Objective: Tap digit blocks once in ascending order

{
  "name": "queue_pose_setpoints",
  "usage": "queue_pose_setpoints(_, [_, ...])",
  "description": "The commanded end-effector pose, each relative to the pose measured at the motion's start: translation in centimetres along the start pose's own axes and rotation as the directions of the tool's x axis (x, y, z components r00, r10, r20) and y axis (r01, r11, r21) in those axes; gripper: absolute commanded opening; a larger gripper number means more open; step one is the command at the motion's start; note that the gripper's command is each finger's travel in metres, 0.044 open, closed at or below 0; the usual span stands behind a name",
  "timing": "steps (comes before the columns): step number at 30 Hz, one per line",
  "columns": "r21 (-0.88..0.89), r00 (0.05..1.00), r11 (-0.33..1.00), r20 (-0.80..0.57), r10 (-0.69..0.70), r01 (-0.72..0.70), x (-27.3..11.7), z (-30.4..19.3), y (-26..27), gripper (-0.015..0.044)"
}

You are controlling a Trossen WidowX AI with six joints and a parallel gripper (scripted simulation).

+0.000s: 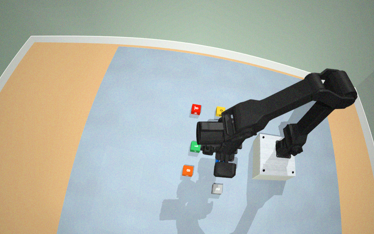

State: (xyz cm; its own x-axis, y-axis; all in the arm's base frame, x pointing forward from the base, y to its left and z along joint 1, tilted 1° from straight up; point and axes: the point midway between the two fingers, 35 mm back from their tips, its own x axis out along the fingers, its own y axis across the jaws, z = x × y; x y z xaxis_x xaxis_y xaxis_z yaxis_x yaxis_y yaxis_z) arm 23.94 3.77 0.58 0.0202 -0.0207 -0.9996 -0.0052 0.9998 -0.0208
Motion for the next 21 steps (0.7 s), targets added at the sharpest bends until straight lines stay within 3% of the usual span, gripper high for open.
queue_pose_setpoints(1, [0.004,1.0,1.0,-0.003,0.001,-0.001,-1.0,0.0,0.0,0.002])
queue_pose_setpoints(7, [0.004,1.0,1.0,-0.003,0.001,-0.001,-8.6,0.0,0.0,0.002])
queue_pose_setpoints(16, [0.0,1.0,1.0,-0.002,0.0,0.0,-8.9,0.4,0.2,0.002])
queue_pose_setpoints(21, [-0.025,1.0,1.0,0.001,-0.005,0.005,-9.2,4.3,2.1,0.002])
